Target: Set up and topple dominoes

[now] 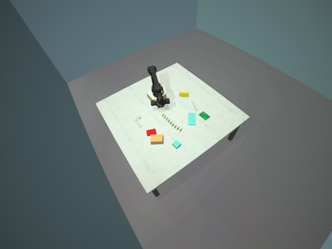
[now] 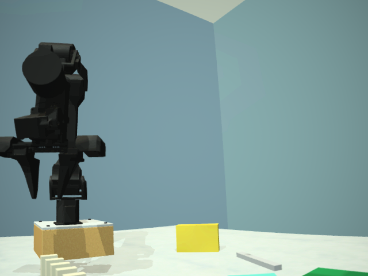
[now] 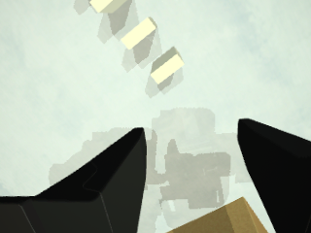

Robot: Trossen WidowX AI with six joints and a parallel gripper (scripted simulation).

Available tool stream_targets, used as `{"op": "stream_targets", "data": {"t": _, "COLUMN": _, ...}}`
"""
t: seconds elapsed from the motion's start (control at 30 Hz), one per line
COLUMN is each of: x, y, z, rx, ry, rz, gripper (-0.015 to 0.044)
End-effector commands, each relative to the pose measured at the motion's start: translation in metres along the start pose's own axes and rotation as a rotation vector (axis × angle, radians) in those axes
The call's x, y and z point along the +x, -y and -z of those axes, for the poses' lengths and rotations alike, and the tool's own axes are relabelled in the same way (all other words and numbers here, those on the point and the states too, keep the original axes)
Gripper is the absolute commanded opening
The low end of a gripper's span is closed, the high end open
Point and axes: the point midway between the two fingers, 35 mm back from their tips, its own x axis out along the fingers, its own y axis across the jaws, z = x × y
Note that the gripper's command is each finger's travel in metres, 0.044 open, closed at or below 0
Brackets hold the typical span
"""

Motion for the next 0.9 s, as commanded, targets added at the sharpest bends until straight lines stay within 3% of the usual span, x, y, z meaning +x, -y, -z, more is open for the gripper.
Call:
{"op": "stream_targets", "data": {"t": 0.0, "x": 0.025, "y": 0.008, "z": 0.014, "rx": 0.568, "ry": -0.008, "rz": 0.003, "gripper": 0.0099}}
{"op": "stream_targets", "data": {"t": 0.13, "x": 0.040, "y": 0.013, "z": 0.024, "rx": 0.945, "ry": -0.008, "rz": 0.006, "gripper": 0.0000}}
{"op": "stream_targets", "data": {"t": 0.87, "x": 0.042, "y": 0.013, "z": 0.025, "rx": 1.008, "ry": -0.008, "rz": 0.006, "gripper": 0.0000}}
